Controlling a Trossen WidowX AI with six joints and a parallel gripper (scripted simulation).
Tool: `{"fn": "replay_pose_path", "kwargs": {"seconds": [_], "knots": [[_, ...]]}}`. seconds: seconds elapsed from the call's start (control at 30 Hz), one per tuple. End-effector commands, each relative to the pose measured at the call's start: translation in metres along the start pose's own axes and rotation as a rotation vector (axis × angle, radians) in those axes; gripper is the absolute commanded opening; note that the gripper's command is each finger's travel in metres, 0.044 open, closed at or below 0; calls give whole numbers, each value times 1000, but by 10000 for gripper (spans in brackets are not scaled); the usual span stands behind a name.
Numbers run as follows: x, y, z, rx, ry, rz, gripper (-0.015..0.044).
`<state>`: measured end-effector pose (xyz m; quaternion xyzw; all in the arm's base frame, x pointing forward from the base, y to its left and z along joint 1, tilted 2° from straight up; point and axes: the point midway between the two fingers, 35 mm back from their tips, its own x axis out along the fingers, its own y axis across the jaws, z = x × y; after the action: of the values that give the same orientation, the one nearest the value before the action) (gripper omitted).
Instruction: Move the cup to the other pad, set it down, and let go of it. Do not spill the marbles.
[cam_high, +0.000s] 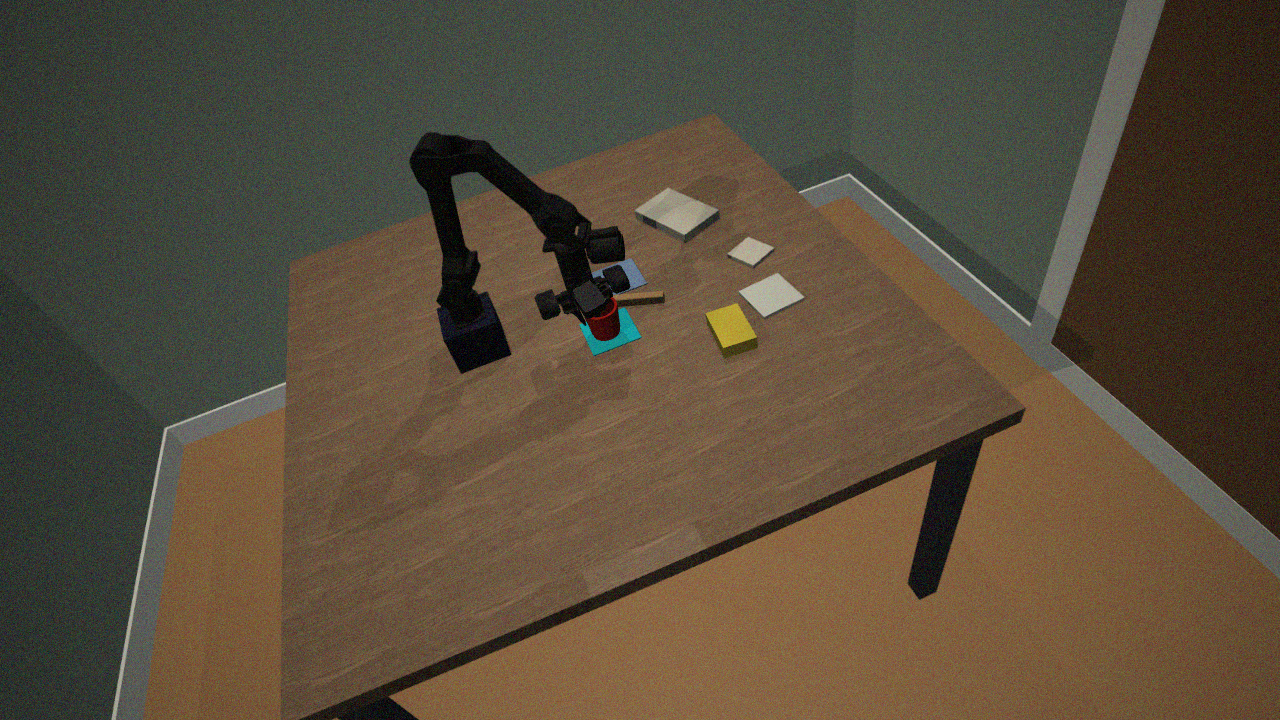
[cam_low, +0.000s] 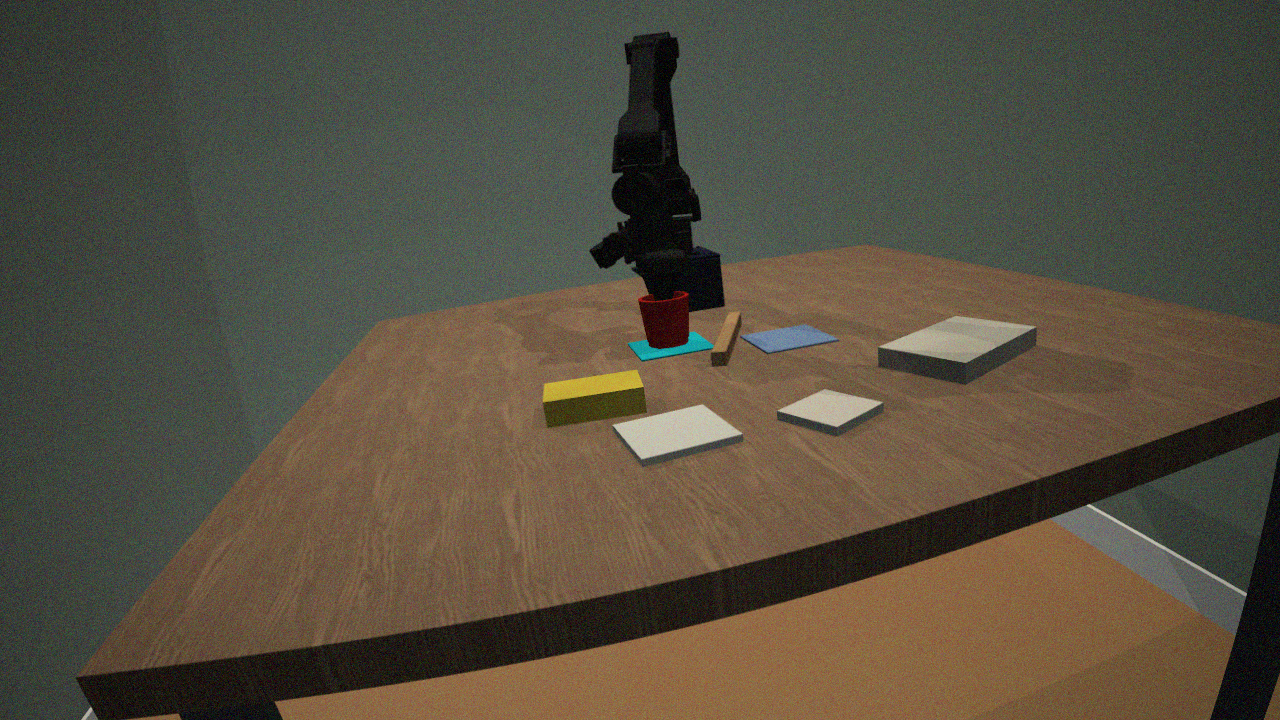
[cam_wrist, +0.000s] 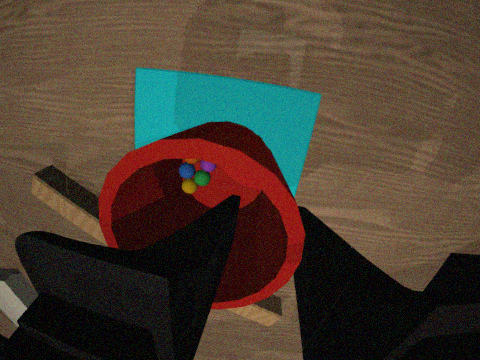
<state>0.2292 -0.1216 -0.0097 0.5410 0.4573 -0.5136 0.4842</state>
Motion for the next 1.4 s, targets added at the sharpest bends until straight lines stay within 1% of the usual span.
{"fn": "replay_pose_path", "kwargs": {"seconds": [0.0, 1.1, 1.13, 1.37], "knots": [[-3, 0, 0, 0, 0, 1, 128], [-51, -3, 2, -4, 6, 0, 128], [-46, -3, 2, 0, 3, -9, 154], [-46, -3, 2, 0, 3, -9, 338]]}}
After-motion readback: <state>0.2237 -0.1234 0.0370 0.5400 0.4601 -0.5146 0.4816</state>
